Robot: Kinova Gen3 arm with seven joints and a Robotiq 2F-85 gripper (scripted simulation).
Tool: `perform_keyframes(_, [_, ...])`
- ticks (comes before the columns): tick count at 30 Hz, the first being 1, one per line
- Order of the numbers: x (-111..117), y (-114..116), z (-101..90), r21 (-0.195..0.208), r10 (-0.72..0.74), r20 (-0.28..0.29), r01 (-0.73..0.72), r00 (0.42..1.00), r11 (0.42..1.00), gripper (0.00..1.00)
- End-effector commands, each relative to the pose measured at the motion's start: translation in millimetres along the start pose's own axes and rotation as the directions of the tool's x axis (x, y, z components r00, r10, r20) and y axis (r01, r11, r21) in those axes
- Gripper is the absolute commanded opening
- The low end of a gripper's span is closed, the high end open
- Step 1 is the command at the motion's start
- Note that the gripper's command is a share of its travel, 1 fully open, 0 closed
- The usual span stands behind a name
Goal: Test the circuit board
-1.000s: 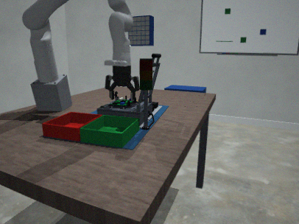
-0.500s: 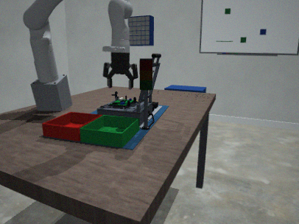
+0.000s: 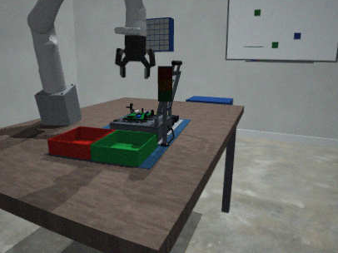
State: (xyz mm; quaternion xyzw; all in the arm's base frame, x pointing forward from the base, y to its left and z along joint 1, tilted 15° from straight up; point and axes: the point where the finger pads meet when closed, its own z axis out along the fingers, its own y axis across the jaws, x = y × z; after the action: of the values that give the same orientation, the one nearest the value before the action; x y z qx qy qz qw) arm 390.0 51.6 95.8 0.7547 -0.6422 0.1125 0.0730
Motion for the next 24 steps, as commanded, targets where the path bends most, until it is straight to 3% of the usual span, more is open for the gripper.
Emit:
perform_keyframes(1, [-11.4,-7.5,-28.6,0.035,-0.018,0.019,0.017,1.0,0.999,1.0])
perform_keyframes(3, [-11.4,-7.5,-28.6,0.035,-0.018,0.019,0.017,1.0,0.999,1.0])
perform_keyframes(16, [-10.1,-5.4,-92.6,0.035,-0.018,0.019,0.017,1.0,0.999,1.0])
perform_keyframes(24, [-9.8,-4.8,-108.4,0.035,-0.018,0.019,0.018,1.0,0.999,1.0])
